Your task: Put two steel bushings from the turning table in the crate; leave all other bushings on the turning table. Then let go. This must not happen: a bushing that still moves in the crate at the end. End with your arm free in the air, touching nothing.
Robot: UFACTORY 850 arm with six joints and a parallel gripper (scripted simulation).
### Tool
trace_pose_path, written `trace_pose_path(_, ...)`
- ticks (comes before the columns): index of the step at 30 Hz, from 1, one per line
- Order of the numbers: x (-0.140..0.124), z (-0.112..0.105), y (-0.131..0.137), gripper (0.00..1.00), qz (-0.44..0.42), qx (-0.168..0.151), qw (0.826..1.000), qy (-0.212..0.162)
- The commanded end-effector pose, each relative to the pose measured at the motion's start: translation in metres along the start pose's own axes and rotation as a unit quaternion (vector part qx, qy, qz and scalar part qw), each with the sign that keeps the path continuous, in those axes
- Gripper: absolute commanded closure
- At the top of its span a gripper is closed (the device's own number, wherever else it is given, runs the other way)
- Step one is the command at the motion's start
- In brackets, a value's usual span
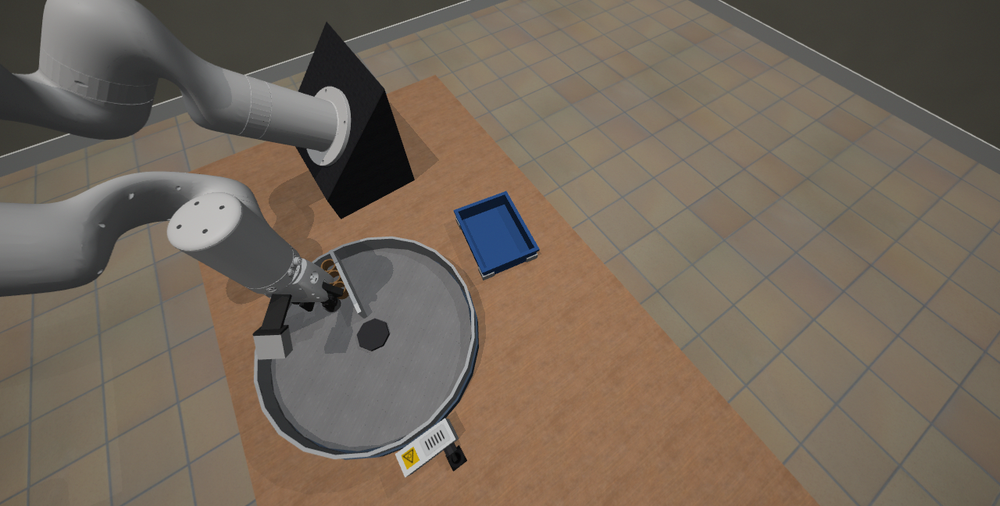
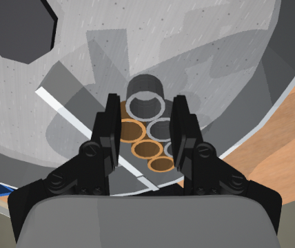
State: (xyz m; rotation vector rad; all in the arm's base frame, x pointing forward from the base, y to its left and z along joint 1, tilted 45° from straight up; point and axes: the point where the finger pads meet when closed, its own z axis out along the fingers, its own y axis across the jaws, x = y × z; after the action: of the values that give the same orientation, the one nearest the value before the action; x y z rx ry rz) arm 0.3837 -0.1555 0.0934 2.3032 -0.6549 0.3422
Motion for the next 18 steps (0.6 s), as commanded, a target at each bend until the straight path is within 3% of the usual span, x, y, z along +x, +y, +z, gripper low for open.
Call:
trace_pose_path(1,0.0003,0.0056,-0.0002,0.60,0.000,0.000,1.000,0.000)
trace_pose_path(18,0.0003,0.0131,-0.0002,0.60,0.000,0.000,1.000,0.000)
